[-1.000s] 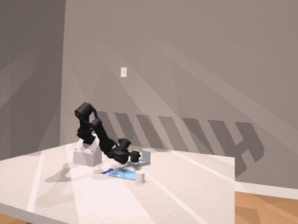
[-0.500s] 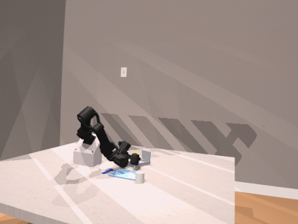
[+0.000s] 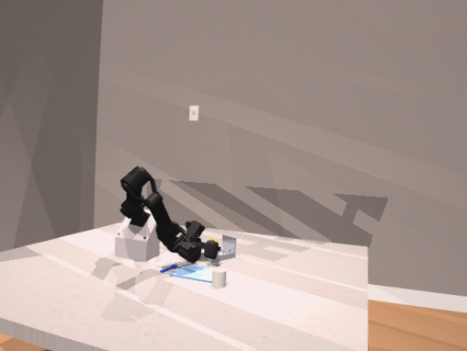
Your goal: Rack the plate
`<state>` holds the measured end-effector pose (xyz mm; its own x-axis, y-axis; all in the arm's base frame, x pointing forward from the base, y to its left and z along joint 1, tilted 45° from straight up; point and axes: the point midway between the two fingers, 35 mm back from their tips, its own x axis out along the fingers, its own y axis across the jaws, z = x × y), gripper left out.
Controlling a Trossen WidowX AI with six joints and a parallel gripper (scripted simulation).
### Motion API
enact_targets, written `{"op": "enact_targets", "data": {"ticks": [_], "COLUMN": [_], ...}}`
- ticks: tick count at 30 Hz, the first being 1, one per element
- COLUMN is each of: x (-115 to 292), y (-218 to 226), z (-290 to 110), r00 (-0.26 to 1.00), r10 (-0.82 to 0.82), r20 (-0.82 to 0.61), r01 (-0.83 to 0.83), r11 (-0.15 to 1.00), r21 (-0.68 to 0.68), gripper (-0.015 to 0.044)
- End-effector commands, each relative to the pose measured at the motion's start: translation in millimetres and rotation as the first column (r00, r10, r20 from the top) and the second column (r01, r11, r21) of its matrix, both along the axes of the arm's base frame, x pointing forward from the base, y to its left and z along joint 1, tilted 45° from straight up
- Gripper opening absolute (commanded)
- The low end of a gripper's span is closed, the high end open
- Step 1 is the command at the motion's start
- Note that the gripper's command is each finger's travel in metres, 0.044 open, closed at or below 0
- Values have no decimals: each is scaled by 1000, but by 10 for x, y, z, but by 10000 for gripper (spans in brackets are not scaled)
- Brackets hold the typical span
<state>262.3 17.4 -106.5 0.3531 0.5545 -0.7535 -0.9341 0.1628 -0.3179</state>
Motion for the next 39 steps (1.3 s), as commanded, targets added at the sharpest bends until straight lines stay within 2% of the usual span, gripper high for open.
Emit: {"op": "enact_targets", "data": {"ticks": [1, 6, 7, 13, 24, 29, 39], "x": [0, 0, 0, 3, -1, 1, -42], "y": [0, 0, 0, 11, 774, 822, 842], "z": [0, 0, 0, 13, 794, 841, 771], "r00": [1000, 1000, 1000, 1000, 1000, 1000, 947], "r10": [0, 0, 0, 0, -9, -13, -211], "r20": [0, 0, 0, -1, -13, -18, -243], "r01": [0, 0, 0, 0, 9, 13, 195], "r11": [1000, 1000, 1000, 1000, 1000, 1000, 977], "r21": [0, 0, 0, 0, 6, 9, -89], "gripper": [263, 394, 400, 400, 400, 400, 400]}}
